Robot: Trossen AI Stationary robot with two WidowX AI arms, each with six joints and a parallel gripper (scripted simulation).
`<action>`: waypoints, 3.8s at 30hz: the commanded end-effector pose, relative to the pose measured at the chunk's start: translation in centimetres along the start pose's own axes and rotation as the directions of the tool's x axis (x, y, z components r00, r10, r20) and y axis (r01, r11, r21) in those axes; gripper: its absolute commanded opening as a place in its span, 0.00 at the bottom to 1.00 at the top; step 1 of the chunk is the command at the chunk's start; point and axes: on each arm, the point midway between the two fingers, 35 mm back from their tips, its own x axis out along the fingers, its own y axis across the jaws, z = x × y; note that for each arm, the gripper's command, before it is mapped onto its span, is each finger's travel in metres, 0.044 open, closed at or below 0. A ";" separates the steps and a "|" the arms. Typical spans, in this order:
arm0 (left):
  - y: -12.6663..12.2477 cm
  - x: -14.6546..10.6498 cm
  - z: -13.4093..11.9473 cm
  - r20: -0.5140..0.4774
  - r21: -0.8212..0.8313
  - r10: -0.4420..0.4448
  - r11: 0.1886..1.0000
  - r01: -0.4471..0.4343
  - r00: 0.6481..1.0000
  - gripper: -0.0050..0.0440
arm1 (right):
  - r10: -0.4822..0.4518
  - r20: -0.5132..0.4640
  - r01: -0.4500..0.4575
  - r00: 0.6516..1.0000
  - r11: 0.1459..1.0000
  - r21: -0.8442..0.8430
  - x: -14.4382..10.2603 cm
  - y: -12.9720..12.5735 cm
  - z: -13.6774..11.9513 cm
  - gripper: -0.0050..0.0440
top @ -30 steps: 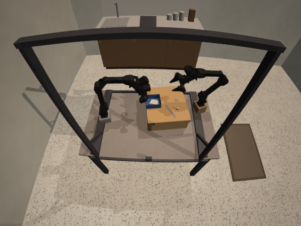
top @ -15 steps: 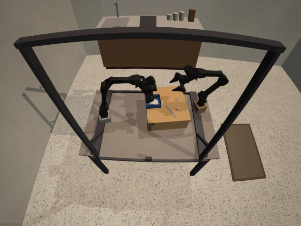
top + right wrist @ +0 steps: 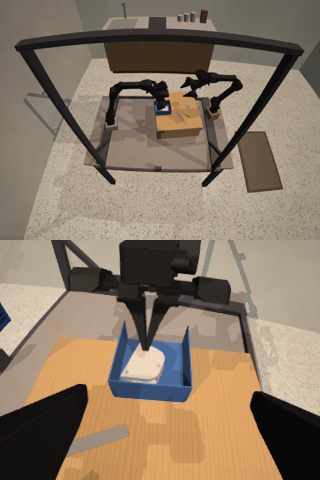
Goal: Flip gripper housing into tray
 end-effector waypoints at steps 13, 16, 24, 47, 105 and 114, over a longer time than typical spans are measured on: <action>0.0 -0.1 0.3 0.033 -0.005 0.003 1.000 -0.003 0.999 0.10 | 0.003 0.019 -0.003 1.000 1.000 0.005 -0.4 0.0 0.5 1.00; 0.0 0.1 0.2 0.033 -0.005 0.003 1.000 -0.003 0.999 0.10 | 0.003 0.019 -0.003 1.000 1.000 0.005 -0.4 0.0 0.5 1.00; 0.0 0.5 0.0 0.033 -0.005 0.003 1.000 -0.003 0.999 0.10 | 0.003 0.019 -0.003 1.000 1.000 0.005 -0.4 0.0 0.5 1.00; 0.0 1.8 -0.7 0.033 -0.005 0.003 1.000 -0.003 0.999 0.10 | 0.003 0.019 -0.003 1.000 1.000 0.005 -0.4 0.0 0.5 1.00; 0.0 2.5 -1.0 0.033 -0.005 0.003 1.000 -0.003 0.999 0.10 | 0.003 0.019 -0.003 1.000 1.000 0.005 -0.4 0.0 0.5 1.00; 0.0 2.6 -1.0 0.033 -0.005 0.003 1.000 -0.003 0.999 0.10 | 0.003 0.019 -0.003 1.000 1.000 0.005 -0.4 0.0 0.5 1.00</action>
